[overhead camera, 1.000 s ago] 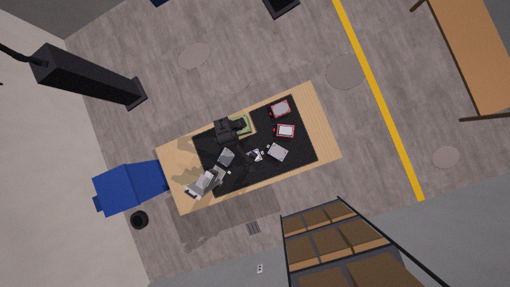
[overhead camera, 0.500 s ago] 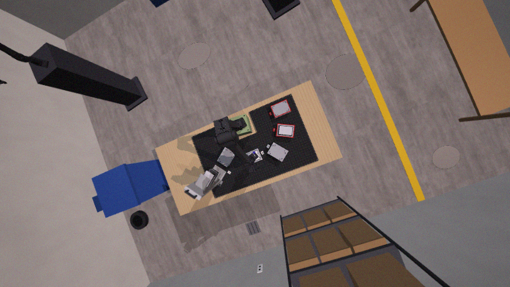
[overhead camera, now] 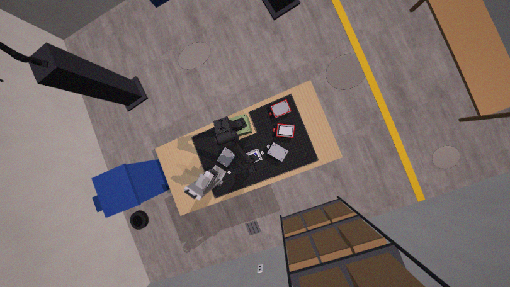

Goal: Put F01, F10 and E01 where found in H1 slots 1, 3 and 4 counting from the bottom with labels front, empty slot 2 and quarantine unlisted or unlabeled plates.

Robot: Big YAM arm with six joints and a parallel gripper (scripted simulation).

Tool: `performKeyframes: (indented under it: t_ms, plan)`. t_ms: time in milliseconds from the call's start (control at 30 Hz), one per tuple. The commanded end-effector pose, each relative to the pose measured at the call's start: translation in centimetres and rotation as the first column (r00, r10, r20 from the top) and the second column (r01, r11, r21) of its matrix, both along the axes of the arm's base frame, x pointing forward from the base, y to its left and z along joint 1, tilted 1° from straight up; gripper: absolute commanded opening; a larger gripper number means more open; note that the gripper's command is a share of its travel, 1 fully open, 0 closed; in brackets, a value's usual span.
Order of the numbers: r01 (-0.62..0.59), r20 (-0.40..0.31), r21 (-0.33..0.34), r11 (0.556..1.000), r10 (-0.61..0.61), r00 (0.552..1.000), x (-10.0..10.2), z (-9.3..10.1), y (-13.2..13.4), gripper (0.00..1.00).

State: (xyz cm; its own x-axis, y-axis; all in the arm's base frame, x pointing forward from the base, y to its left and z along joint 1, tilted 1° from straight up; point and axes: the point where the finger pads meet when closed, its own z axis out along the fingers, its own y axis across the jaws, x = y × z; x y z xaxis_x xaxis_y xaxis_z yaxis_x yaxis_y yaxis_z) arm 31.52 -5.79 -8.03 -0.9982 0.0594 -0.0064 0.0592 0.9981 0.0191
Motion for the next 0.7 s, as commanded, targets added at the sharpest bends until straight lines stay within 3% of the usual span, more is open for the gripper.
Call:
performKeyframes:
  t_ms: [0, 267, 667]
  plan:
    - [0.116, 0.009, -0.001, 0.993, -0.116, 0.993, 0.3, 0.45, -0.06, 1.0]
    - [0.234, 0.007, 0.001, 0.972, -0.234, 0.972, 0.3, 0.44, -0.07, 1.0]
    - [0.441, 0.002, 0.003, 0.898, -0.441, 0.898, 0.29, 0.44, -0.08, 1.0]
